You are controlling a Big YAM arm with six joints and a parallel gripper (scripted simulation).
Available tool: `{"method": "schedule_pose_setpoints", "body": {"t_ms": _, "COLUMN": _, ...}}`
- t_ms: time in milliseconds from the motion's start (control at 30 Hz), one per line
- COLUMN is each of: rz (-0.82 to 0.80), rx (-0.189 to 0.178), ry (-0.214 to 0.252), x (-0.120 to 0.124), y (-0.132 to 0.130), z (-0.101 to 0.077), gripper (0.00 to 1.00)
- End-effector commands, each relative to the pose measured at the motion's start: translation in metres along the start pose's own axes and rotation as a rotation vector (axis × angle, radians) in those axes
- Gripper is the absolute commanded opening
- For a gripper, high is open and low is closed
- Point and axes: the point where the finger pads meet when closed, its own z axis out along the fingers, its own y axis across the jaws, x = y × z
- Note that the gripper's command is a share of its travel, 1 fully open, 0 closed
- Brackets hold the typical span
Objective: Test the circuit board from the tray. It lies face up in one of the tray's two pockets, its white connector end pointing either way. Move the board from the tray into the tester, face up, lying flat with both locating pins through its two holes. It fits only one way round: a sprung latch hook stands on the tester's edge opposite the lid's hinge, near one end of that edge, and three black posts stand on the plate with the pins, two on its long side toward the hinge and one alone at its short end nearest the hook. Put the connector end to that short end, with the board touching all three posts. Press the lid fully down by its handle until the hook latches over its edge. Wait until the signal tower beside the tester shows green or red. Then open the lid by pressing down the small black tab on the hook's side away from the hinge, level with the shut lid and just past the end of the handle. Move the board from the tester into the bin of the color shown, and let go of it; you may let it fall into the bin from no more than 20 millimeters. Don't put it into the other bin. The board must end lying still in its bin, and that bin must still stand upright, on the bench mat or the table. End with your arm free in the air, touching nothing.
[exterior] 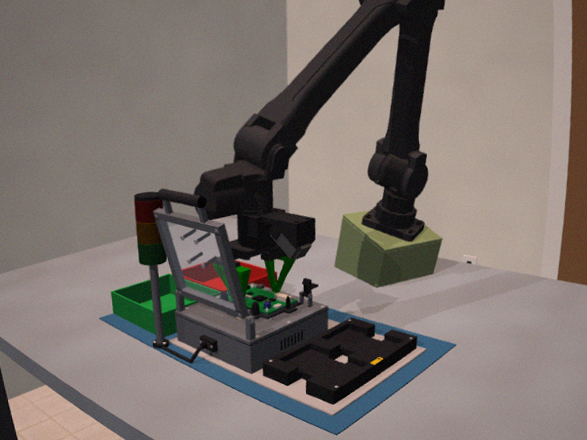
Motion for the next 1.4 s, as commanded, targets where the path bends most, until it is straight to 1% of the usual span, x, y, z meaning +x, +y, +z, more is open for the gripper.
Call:
{"method": "schedule_pose_setpoints", "body": {"t_ms": 0, "rz": -0.002, "rx": 0.018, "ry": 0.0, "x": -0.004, "y": -0.004, "z": -0.001, "gripper": 0.92}}
{"method": "schedule_pose_setpoints", "body": {"t_ms": 500, "rz": -0.002, "rx": 0.019, "ry": 0.0, "x": -0.004, "y": -0.004, "z": -0.001, "gripper": 0.92}}
{"method": "schedule_pose_setpoints", "body": {"t_ms": 567, "rz": -0.003, "rx": 0.023, "ry": 0.0, "x": -0.004, "y": -0.004, "z": -0.005, "gripper": 0.92}}
{"method": "schedule_pose_setpoints", "body": {"t_ms": 633, "rz": -0.003, "rx": 0.028, "ry": 0.001, "x": -0.003, "y": -0.006, "z": -0.016, "gripper": 0.92}}
{"method": "schedule_pose_setpoints", "body": {"t_ms": 733, "rz": -0.011, "rx": 0.068, "ry": 0.006, "x": 0.002, "y": -0.024, "z": -0.036, "gripper": 0.92}}
{"method": "schedule_pose_setpoints", "body": {"t_ms": 867, "rz": -0.012, "rx": 0.069, "ry": 0.006, "x": 0.002, "y": -0.024, "z": -0.059, "gripper": 0.92}}
{"method": "schedule_pose_setpoints", "body": {"t_ms": 1000, "rz": -0.013, "rx": 0.072, "ry": 0.006, "x": 0.001, "y": -0.023, "z": -0.093, "gripper": 0.92}}
{"method": "schedule_pose_setpoints", "body": {"t_ms": 1067, "rz": -0.013, "rx": 0.072, "ry": 0.006, "x": 0.001, "y": -0.023, "z": -0.093, "gripper": 0.92}}
{"method": "schedule_pose_setpoints", "body": {"t_ms": 1367, "rz": -0.015, "rx": 0.077, "ry": 0.01, "x": 0.0, "y": -0.017, "z": -0.191, "gripper": 0.92}}
